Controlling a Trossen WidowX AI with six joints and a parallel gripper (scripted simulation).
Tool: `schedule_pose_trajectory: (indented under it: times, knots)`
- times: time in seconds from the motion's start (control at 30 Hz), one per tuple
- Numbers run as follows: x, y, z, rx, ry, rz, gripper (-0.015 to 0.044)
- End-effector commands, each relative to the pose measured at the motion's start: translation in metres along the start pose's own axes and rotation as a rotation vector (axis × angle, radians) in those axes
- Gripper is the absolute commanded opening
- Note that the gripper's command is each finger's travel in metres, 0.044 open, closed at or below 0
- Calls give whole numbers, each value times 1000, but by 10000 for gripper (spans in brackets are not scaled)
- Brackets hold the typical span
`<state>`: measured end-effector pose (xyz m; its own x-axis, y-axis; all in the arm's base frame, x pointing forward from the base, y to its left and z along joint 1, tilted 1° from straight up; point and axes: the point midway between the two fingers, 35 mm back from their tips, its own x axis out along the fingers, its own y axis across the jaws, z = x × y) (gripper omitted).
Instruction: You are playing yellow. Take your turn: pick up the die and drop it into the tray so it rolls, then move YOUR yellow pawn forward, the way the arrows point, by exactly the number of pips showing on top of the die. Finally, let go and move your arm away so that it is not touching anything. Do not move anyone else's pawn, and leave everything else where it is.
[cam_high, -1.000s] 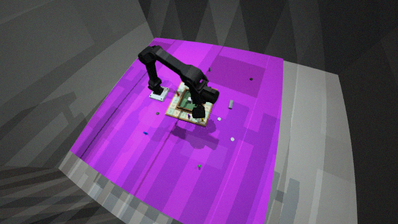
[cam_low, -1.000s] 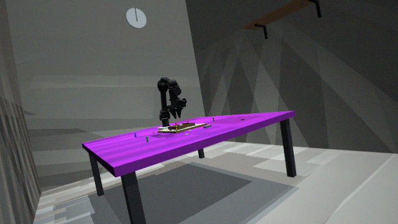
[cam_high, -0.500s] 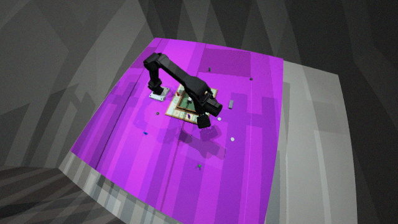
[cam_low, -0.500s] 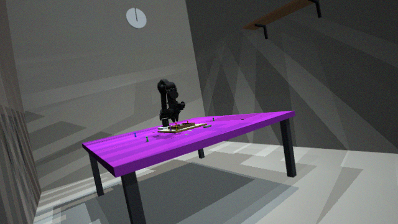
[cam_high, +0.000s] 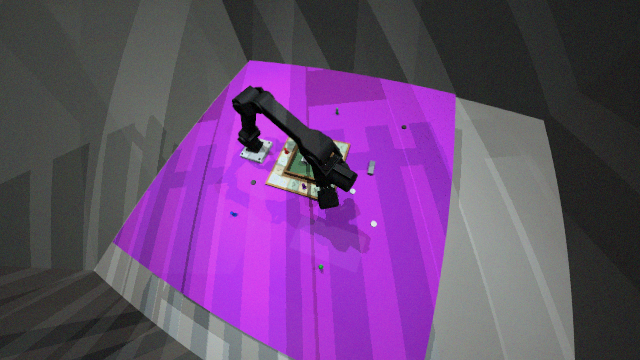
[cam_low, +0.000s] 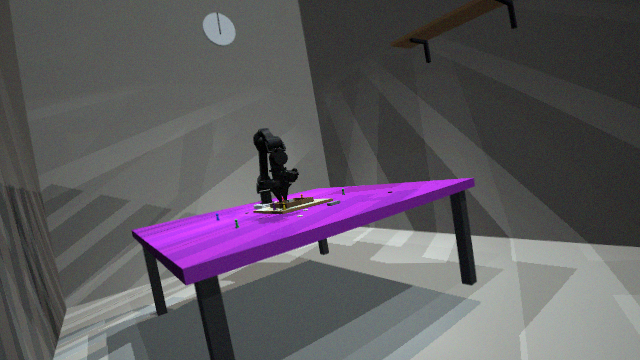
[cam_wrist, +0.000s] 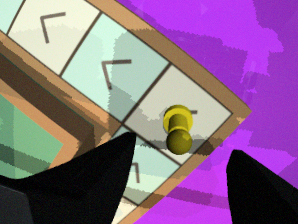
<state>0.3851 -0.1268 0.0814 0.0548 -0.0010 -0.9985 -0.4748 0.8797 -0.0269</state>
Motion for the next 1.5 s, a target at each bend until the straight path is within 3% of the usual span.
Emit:
schedule_pose_trajectory:
  times: [0.0, 0.47, 0.67, 1.0, 1.47]
  knots:
    - [9, 0, 0, -6, 2, 2, 200]
    - [30, 1, -1, -6, 2, 2, 200]
    - [30, 1, -1, -6, 2, 2, 43]
    - [29, 1, -1, -6, 2, 2, 0]
    - [-36, -4, 4, -6, 2, 2, 0]
